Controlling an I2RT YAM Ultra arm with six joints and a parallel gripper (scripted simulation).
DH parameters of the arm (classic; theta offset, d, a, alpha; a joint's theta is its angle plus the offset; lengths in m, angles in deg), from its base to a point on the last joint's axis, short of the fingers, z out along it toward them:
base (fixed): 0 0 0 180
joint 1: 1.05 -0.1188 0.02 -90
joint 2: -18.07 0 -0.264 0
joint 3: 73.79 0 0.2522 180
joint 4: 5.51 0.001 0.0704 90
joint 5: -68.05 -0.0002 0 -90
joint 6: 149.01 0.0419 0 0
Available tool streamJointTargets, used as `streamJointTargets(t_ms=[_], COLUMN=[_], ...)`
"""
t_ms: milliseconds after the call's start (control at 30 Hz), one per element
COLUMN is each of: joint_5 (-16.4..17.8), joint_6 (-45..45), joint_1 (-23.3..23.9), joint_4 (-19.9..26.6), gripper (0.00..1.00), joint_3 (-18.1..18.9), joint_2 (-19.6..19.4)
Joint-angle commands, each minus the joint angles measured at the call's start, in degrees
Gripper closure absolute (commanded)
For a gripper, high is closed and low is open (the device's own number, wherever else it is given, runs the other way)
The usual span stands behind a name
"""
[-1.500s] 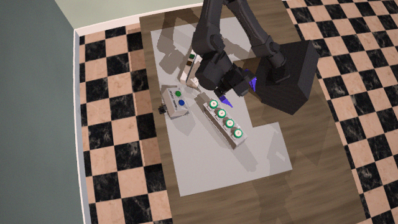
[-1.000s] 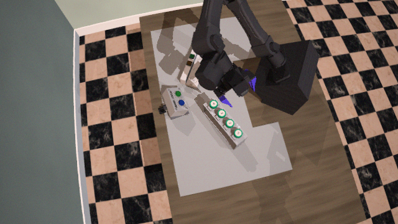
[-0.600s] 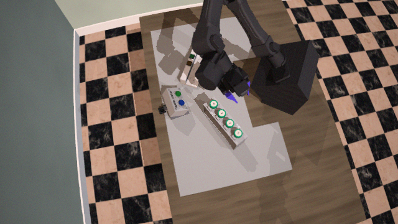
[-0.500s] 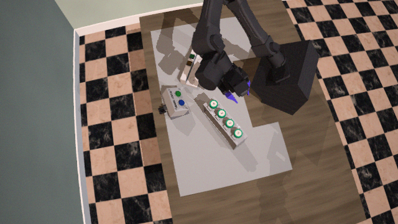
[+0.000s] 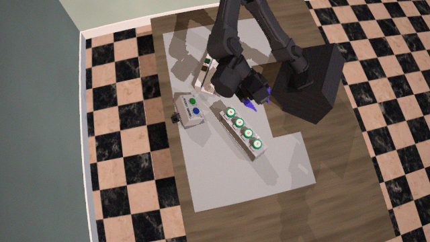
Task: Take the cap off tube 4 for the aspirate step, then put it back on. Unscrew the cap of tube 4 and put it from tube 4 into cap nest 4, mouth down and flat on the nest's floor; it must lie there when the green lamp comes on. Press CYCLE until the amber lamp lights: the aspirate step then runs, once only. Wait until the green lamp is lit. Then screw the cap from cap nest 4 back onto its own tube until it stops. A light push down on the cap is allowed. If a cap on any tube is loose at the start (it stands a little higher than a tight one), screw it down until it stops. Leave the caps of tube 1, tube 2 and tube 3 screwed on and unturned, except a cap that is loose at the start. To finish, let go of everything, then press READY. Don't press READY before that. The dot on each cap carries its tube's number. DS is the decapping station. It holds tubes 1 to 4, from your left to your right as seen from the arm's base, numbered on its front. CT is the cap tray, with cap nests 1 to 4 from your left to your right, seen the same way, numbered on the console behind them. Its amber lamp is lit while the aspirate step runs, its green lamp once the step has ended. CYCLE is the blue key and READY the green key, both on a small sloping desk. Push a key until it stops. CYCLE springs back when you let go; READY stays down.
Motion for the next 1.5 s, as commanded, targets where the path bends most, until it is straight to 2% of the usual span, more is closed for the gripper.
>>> streamJointTargets(t_ms=[0, 167, 200, 667, 733, 1233, 1300, 1467], joint_5=[0.4, 0.4, 0.1, -11.9, -11.9, -24.7, -24.7, -28.9], joint_6=[0.0, 0.0, -0.7, 14.9, 14.9, 32.5, 32.5, 37.5], joint_1=[-0.2, -0.2, 1.4, 8.4, 8.4, 15.2, 15.2, 18.3], joint_4=[-0.1, -0.1, -0.1, -4.4, -4.4, -8.3, -8.3, -10.0], gripper=[0.51, 0.51, 0.51, 0.51, 0.51, 0.51, 0.51, 0.51], joint_3=[0.2, 0.2, -0.4, -5.0, -5.0, -10.0, -10.0, -11.9], joint_2=[0.1, 0.1, 1.2, 4.8, 4.8, 8.9, 8.9, 10.6])
